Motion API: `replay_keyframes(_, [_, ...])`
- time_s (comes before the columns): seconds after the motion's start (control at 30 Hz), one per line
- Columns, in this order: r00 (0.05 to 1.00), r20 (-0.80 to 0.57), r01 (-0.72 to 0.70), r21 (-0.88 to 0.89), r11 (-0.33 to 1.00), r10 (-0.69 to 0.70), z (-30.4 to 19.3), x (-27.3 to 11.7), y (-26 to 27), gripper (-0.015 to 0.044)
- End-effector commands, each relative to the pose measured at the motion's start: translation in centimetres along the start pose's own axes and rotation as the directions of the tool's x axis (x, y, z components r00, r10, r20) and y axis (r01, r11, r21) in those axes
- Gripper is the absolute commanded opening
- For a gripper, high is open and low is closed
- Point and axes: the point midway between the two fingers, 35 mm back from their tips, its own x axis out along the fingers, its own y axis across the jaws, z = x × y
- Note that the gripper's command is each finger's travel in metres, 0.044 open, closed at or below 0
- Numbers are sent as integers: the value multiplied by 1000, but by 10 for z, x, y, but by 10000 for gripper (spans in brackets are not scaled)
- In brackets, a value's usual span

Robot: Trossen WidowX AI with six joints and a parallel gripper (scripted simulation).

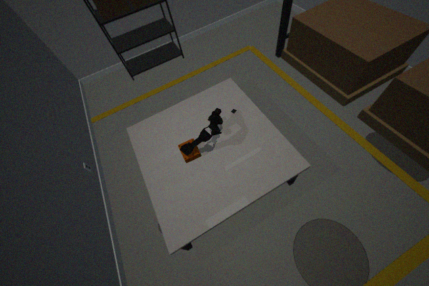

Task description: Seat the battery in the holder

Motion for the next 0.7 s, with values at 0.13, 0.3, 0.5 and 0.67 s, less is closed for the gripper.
replay_keyframes(0.13, [1000, -9, 1, 83, 997, 0, -1, 2, 6, 69])
replay_keyframes(0.3, [996, -90, 3, 79, 997, 4, -3, 15, 6, 69])
replay_keyframes(0.5, [972, -234, 1, 76, 997, 17, -7, 37, 5, 69])
replay_keyframes(0.67, [963, -267, 2, 76, 997, 18, -8, 42, 5, 69])
